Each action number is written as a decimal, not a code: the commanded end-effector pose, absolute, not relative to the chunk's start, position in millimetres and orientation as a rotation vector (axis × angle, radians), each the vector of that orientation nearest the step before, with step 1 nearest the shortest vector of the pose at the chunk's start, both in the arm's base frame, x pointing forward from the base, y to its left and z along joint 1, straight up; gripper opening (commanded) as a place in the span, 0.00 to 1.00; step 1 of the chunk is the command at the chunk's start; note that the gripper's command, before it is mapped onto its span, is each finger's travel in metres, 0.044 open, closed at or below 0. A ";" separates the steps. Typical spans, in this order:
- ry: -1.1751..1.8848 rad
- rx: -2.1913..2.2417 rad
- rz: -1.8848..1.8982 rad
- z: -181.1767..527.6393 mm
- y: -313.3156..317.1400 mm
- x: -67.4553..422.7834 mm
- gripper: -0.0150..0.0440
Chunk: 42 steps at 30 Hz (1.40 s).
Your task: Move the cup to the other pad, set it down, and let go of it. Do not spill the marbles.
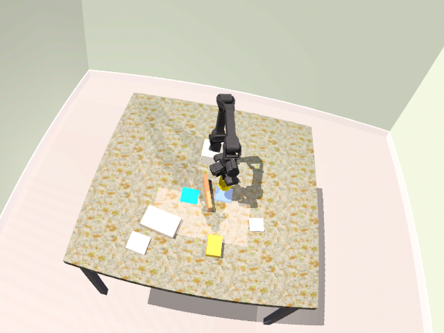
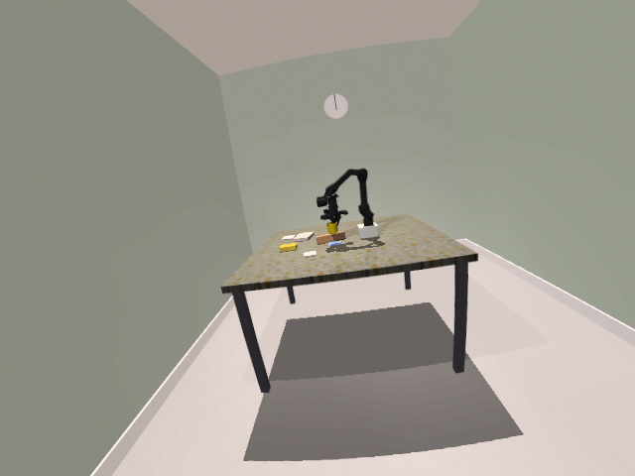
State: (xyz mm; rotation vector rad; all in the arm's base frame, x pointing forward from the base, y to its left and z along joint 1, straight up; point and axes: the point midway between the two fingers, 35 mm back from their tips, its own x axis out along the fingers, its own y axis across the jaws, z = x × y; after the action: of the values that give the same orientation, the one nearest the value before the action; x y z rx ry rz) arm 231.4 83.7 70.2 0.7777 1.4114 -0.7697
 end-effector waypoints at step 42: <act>1.407 0.777 -0.767 71.8 6.5 256.9 0.25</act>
State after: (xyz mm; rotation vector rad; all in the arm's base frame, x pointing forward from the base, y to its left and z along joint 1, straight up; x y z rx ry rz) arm 252.7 11.8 70.1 0.7724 1.4125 -0.7744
